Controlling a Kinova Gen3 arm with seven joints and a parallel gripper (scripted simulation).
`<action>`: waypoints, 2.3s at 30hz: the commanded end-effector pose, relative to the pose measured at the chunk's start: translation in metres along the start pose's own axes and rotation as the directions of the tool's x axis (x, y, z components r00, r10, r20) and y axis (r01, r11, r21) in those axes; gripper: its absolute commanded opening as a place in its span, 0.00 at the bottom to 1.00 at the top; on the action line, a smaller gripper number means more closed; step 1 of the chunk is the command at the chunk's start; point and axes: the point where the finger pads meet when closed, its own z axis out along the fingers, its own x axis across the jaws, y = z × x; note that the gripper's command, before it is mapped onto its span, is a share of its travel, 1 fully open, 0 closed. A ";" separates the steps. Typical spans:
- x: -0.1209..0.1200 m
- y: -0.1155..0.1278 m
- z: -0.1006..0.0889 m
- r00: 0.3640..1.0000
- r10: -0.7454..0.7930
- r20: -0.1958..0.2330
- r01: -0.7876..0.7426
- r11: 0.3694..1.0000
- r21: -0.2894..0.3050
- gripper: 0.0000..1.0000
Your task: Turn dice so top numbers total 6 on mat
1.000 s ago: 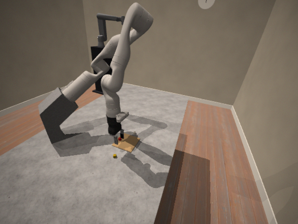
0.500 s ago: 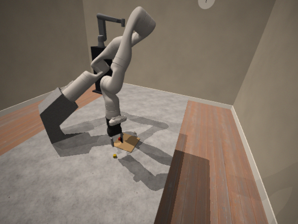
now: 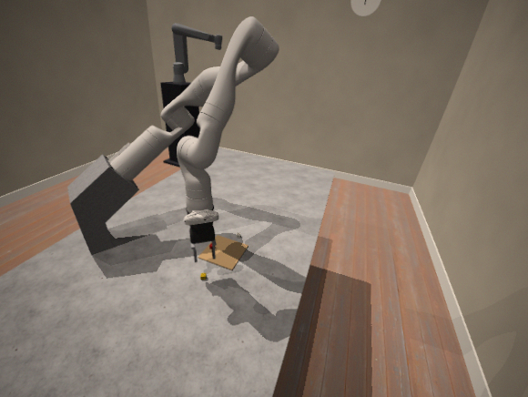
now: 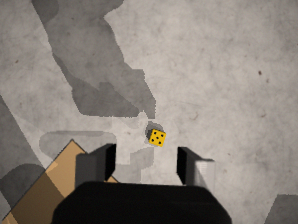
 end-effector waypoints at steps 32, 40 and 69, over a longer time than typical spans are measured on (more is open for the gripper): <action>0.009 -0.008 0.001 0.960 0.279 -0.005 -0.279 0.960 0.001 1.00; 0.010 -0.009 0.001 0.959 0.282 -0.005 -0.282 0.959 0.001 1.00; 0.010 -0.009 0.001 0.959 0.282 -0.005 -0.282 0.959 0.001 0.64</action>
